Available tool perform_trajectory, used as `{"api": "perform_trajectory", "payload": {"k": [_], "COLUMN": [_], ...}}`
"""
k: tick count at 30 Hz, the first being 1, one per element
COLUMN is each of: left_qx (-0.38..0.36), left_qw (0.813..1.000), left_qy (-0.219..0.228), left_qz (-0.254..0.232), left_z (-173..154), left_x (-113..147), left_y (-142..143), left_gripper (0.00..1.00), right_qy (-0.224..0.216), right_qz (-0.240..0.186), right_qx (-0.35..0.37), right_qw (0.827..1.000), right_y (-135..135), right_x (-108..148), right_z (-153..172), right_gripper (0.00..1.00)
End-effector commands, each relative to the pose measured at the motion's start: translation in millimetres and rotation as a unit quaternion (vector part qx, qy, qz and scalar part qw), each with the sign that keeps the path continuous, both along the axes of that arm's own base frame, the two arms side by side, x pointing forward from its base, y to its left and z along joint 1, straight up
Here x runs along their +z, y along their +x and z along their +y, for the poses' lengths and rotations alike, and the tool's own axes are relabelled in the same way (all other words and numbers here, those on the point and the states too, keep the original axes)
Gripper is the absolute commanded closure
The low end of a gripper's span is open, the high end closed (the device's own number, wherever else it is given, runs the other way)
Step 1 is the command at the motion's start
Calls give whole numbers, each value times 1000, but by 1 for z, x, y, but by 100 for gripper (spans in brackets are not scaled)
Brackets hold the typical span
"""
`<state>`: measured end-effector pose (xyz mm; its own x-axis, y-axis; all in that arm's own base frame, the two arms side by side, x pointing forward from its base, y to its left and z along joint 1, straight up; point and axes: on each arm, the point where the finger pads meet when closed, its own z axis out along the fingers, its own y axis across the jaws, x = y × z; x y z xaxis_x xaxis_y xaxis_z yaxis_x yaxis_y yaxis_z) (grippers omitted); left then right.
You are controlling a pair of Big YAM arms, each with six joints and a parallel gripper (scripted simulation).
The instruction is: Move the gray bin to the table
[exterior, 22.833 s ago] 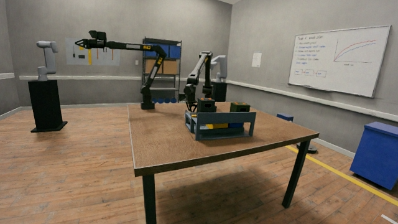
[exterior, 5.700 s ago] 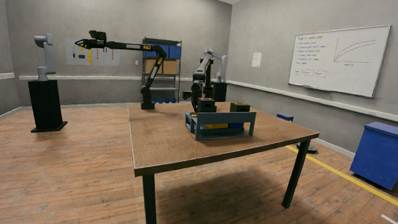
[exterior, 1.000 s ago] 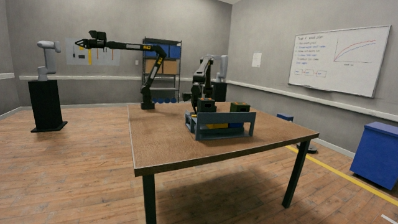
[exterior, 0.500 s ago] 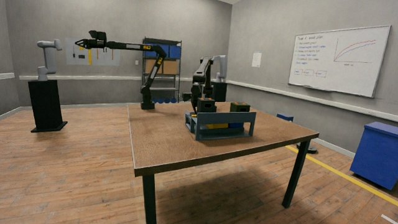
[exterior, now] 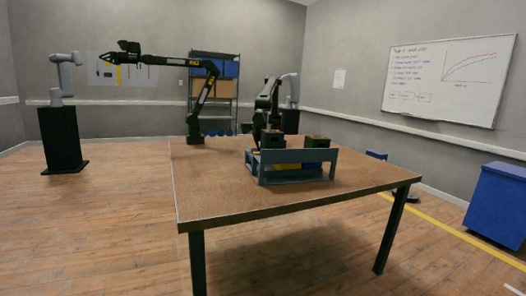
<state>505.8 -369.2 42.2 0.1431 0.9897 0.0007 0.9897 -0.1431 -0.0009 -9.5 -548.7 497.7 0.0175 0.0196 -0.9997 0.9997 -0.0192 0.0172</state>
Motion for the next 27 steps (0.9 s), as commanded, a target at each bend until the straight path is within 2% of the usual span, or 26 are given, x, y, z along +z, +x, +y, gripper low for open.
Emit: {"api": "perform_trajectory", "payload": {"k": [1, 27], "left_qx": [-4, -4], "left_qw": [1000, 1000], "left_qy": [-6, -6], "left_qz": [-5, -6], "left_z": [-15, -15], "left_x": [2, 5], "left_y": [8, 8], "left_gripper": [93, 94], "right_qy": [-10, -10], "right_qz": [9, 9], "right_qx": [-3, -3], "right_qw": [1000, 1000], "right_y": [-4, -4], "right_x": [3, 3], "right_z": [4, 4], "right_gripper": [0, 0]}}
